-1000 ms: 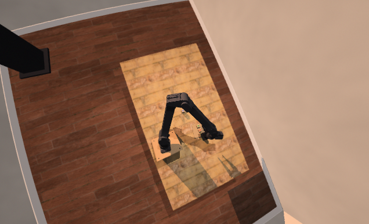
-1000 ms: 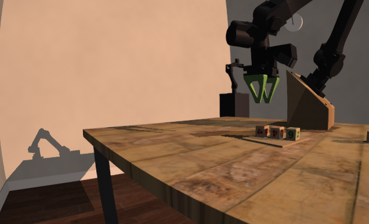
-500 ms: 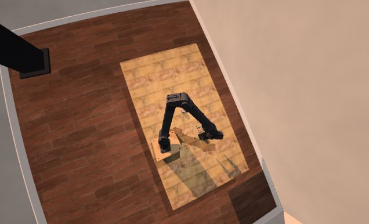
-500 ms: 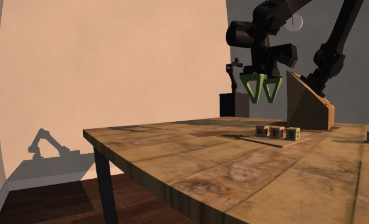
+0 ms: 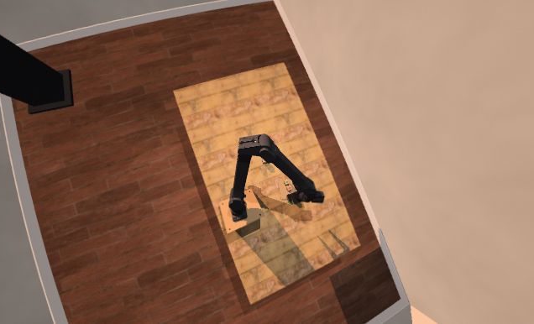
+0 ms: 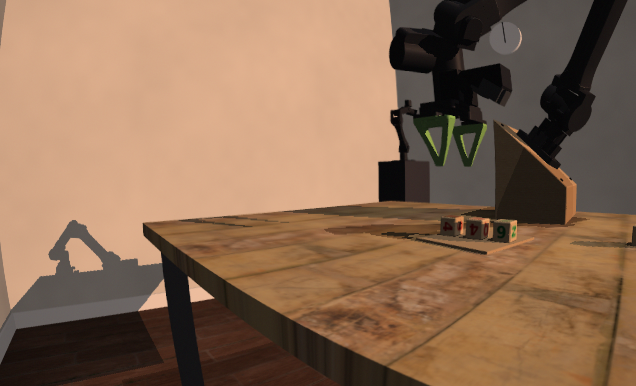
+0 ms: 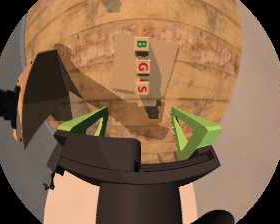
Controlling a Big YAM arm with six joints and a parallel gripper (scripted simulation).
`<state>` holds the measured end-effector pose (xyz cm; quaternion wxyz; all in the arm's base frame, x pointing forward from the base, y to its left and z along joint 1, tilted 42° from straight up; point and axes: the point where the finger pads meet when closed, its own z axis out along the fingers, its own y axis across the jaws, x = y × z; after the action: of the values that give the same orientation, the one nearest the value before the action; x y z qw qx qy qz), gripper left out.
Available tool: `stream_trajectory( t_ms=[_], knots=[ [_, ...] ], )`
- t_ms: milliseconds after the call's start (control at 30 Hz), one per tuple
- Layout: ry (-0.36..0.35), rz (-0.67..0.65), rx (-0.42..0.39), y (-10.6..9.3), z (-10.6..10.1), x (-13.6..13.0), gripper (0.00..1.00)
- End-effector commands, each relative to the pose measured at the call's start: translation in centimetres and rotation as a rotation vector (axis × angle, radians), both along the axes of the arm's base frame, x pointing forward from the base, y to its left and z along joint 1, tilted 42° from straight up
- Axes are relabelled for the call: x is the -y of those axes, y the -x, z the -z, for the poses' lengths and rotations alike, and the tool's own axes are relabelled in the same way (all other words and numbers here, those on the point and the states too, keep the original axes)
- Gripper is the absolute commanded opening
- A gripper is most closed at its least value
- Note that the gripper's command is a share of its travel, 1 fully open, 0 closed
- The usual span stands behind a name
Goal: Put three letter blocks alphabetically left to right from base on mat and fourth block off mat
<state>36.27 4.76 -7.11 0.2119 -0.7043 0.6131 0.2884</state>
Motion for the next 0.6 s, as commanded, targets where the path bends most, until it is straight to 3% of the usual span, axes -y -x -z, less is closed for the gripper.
stream_trajectory(
  t_ms=[0,67,433,500,567],
  knots=[
    [0.007,0.01,0.085,-3.4,-3.0,2.5,1.0],
    [0.007,0.01,0.085,-3.4,-3.0,2.5,1.0],
    [0.026,0.029,0.093,-4.1,-7.2,6.0,1.0],
    [0.027,0.033,0.092,-4.1,-7.4,6.2,1.0],
    [0.019,0.002,0.063,-3.8,-6.4,4.9,1.0]
  ],
)
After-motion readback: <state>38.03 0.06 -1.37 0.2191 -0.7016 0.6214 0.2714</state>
